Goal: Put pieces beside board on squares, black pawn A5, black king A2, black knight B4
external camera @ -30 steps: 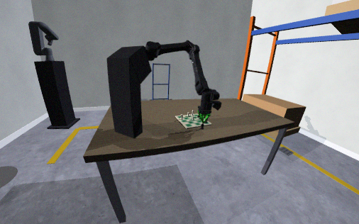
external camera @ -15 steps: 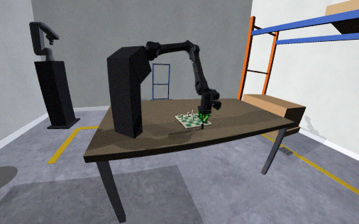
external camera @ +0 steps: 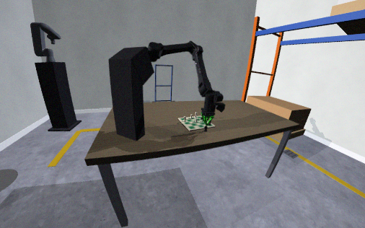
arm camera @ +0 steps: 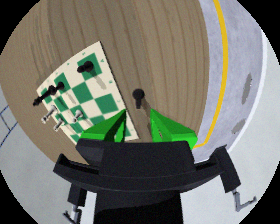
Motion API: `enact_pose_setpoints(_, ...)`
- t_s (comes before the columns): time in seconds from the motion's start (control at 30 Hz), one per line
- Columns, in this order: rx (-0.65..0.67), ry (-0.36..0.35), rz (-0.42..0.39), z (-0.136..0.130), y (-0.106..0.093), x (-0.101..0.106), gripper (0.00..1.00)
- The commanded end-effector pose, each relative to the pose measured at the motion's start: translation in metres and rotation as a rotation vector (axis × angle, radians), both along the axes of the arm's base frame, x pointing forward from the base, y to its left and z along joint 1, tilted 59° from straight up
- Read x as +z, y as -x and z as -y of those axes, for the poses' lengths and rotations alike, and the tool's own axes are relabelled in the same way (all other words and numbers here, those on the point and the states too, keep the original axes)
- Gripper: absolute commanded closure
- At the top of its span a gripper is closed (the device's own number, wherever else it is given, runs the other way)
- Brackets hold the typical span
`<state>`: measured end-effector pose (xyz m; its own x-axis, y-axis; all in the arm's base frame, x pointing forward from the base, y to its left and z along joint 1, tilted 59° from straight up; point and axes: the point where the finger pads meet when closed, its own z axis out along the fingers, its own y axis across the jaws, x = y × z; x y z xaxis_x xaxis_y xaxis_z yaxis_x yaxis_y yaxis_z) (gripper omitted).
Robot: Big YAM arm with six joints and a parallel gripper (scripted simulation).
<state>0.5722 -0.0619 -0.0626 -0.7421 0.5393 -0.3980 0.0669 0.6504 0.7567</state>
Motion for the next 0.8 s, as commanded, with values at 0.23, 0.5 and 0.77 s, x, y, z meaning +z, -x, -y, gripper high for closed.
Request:
enact_pose_setpoints(0.23,0.007,-0.008,-0.019,-0.010,0.007,-0.010,0.65)
enact_pose_setpoints(0.5,0.005,-0.005,-0.006,-0.010,-0.002,-0.008,0.65)
enact_pose_setpoints(0.77,0.004,-0.003,-0.003,-0.015,-0.010,-0.012,0.65)
